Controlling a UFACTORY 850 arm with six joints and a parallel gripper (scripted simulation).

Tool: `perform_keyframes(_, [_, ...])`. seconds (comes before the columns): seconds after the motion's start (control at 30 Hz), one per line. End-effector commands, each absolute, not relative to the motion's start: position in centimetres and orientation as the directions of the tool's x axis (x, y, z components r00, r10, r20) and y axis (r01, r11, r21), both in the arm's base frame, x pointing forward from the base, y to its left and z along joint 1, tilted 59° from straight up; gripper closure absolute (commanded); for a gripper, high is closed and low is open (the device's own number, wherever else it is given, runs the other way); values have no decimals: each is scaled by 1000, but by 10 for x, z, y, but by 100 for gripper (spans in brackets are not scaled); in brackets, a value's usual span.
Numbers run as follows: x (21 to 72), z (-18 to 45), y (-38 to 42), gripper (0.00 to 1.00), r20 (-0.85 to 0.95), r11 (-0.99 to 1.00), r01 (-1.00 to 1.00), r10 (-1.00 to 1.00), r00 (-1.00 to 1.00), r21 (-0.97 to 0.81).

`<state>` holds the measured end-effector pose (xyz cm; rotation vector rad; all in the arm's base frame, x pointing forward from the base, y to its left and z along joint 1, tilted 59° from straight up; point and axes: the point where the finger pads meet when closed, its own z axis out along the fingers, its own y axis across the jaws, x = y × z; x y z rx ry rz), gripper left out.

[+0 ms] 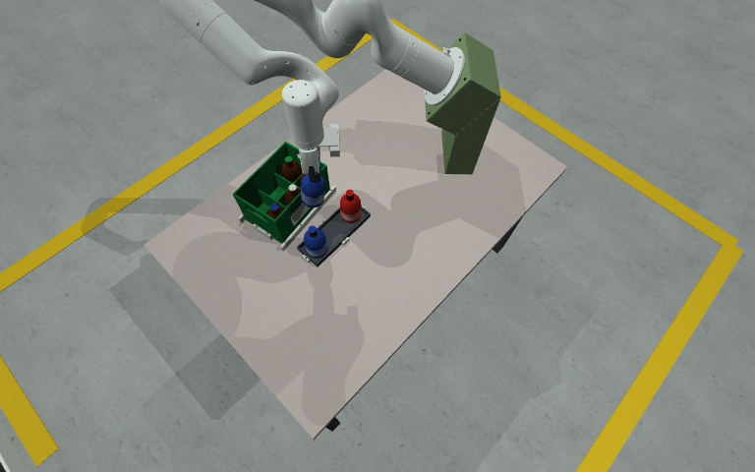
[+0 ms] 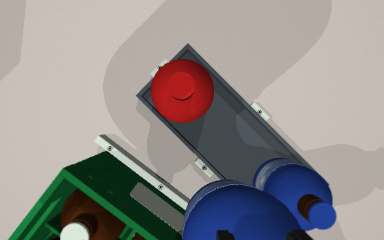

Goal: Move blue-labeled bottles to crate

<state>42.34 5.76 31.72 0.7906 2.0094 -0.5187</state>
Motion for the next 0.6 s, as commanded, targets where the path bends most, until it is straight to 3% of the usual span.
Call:
perform_keyframes(0.0, [423,326,50,100,-854,710,702,332,-402,-55])
perform_keyframes(0.57, [419,352,26,100,-854,710,702,332,-402,-55])
